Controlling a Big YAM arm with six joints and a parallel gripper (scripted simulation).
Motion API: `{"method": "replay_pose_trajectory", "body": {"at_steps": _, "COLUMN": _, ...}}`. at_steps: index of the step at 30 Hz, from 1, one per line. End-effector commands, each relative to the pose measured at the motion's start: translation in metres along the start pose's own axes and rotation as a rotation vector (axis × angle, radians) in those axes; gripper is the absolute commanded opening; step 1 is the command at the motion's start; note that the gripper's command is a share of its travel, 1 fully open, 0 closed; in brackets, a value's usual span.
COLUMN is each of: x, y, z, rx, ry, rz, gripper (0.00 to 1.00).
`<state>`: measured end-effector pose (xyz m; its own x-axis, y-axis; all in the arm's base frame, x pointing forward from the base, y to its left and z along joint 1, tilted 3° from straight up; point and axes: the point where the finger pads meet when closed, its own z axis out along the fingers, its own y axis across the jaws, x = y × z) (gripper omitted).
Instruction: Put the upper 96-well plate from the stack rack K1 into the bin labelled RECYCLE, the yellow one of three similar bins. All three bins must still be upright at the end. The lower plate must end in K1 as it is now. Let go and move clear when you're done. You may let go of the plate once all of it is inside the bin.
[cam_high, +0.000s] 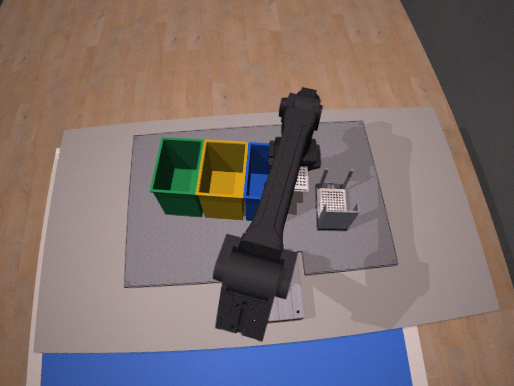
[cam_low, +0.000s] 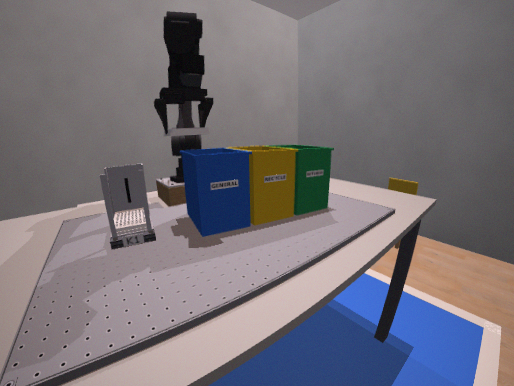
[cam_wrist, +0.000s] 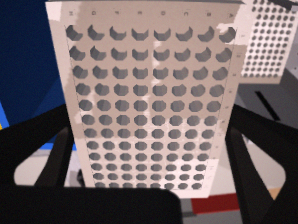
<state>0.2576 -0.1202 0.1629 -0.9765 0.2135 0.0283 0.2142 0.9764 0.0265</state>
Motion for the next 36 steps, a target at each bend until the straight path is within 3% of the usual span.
{"method": "replay_pose_trajectory", "body": {"at_steps": 1, "x": 0.005, "y": 0.01, "z": 0.0, "rx": -0.003, "ry": 0.01, "rz": 0.028, "gripper": 0.0}}
{"method": "replay_pose_trajectory", "body": {"at_steps": 22, "x": -0.005, "y": 0.073, "z": 0.006, "rx": -0.005, "ry": 0.024, "rz": 0.028, "gripper": 0.0}}
{"method": "replay_pose_trajectory", "body": {"at_steps": 27, "x": -0.028, "y": 0.091, "z": -0.016, "rx": -0.008, "ry": -0.045, "rz": 0.026, "gripper": 0.0}}
{"method": "replay_pose_trajectory", "body": {"at_steps": 36, "x": -0.032, "y": 0.116, "z": -0.017, "rx": -0.012, "ry": -0.05, "rz": 0.026, "gripper": 0.0}}
